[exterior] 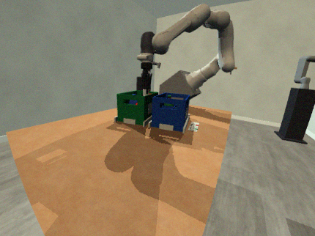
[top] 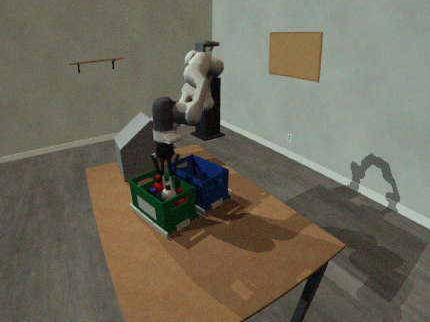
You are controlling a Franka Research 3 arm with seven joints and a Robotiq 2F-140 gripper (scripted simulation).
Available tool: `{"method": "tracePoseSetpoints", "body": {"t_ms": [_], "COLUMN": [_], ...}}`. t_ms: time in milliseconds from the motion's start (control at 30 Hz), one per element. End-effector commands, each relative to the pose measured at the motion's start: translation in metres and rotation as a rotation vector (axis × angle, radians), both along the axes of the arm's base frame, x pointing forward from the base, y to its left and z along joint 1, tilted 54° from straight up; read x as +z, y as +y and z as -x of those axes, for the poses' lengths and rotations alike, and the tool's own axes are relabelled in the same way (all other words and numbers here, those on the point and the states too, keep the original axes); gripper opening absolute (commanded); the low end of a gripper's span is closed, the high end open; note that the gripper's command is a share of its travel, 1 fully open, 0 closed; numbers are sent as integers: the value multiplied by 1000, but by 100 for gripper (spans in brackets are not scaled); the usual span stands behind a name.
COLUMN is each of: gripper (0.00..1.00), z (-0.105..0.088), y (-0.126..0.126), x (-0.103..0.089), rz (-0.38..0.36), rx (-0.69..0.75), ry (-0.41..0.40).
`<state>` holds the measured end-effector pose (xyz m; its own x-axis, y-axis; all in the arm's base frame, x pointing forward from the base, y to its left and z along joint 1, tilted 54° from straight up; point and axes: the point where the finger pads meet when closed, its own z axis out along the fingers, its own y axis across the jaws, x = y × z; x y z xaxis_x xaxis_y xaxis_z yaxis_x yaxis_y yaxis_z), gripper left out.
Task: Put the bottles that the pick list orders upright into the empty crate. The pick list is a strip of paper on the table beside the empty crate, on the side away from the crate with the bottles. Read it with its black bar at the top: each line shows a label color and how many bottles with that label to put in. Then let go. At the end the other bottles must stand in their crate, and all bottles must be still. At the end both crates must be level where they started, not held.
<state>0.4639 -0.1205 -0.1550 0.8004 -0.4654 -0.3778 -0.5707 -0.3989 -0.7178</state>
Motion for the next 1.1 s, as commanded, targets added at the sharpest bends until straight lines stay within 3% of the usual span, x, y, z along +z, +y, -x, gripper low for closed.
{"method": "tracePoseSetpoints", "body": {"t_ms": [0, 1067], "gripper": [0, 0], "z": [0, 8], "y": [-1, -34], "x": [0, 25], "rz": [1, 1], "rx": [1, 1], "ry": [-3, -3]}}
